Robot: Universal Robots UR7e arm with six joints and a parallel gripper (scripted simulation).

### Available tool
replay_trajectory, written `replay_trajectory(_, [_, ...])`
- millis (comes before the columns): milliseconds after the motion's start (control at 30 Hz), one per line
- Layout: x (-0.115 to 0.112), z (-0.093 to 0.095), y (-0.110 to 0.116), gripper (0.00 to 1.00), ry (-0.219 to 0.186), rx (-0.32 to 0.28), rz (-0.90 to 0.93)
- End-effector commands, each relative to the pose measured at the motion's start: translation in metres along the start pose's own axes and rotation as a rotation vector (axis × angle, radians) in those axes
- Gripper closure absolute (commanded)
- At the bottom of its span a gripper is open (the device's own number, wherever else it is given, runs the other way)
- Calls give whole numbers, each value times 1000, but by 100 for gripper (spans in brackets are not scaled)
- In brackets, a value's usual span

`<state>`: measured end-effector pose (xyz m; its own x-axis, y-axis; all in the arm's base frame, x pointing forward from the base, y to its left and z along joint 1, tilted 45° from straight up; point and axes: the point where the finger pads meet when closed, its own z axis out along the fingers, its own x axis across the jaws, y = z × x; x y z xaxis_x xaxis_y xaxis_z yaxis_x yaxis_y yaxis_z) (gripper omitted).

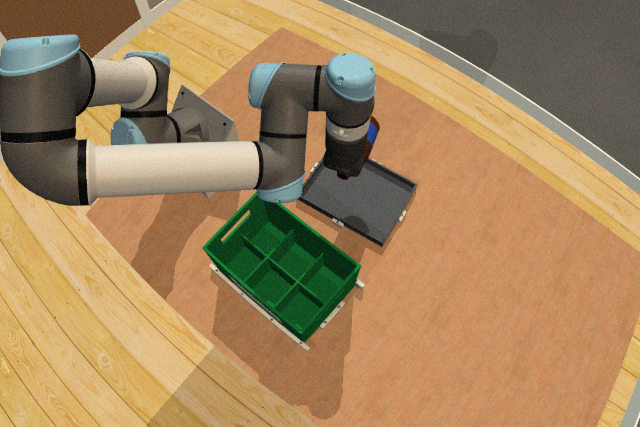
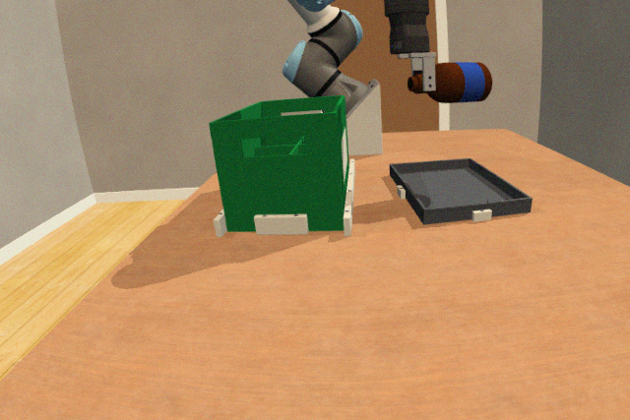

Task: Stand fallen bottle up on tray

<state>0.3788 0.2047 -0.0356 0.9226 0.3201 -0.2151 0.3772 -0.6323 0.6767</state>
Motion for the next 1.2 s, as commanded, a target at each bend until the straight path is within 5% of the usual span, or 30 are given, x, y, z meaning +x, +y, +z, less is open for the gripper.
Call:
replay_trajectory(0, [2,0,0,100,1,1,-43])
replay_trajectory(1167, [1,0,0,100,0,1,-127])
